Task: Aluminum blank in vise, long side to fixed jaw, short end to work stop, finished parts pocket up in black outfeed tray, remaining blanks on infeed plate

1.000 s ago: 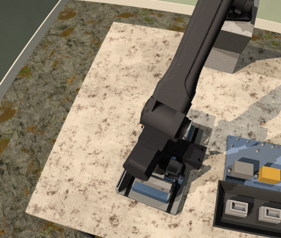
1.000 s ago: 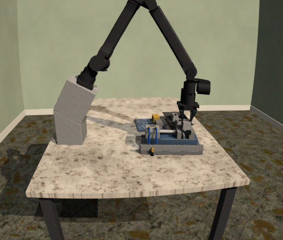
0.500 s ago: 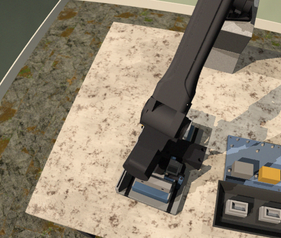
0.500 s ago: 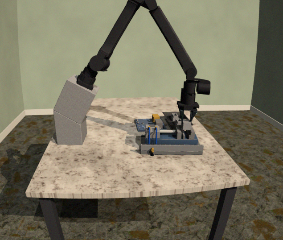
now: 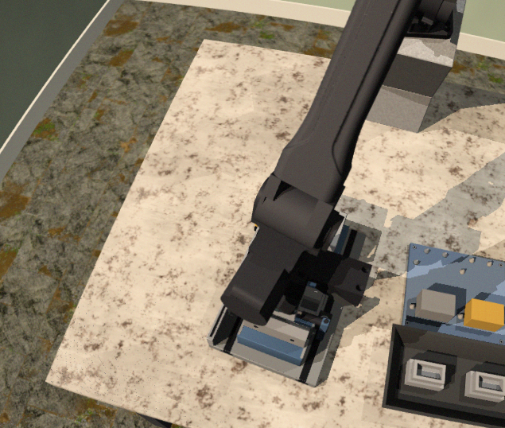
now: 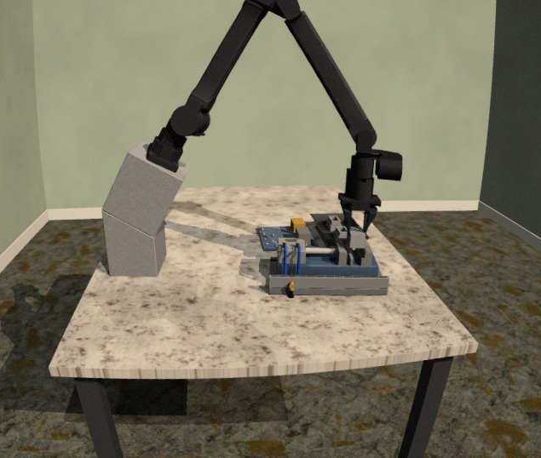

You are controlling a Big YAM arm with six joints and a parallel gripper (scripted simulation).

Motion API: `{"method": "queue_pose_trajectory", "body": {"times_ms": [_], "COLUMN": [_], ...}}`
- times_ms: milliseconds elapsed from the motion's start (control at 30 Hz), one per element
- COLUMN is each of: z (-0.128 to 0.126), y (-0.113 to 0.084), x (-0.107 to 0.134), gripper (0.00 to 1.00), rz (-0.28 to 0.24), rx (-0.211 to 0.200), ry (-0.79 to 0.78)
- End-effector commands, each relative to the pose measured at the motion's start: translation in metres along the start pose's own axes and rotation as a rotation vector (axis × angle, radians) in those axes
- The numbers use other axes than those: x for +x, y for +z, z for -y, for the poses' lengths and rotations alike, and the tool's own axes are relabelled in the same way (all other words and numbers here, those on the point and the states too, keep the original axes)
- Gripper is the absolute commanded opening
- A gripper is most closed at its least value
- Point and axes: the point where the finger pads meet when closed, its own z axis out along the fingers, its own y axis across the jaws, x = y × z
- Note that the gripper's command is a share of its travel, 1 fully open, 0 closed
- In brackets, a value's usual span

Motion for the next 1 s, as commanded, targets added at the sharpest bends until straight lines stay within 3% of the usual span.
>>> {"method": "queue_pose_trajectory", "body": {"times_ms": [0, 967], "z": [0.0266, 0.0231], "y": [-0.0093, -0.008], "x": [-0.0018, -0.0021], "gripper": [0.0, 0.0], "rz": [-0.005, -0.004], "rx": [0.054, 0.049], "ry": [0.002, 0.003]}}
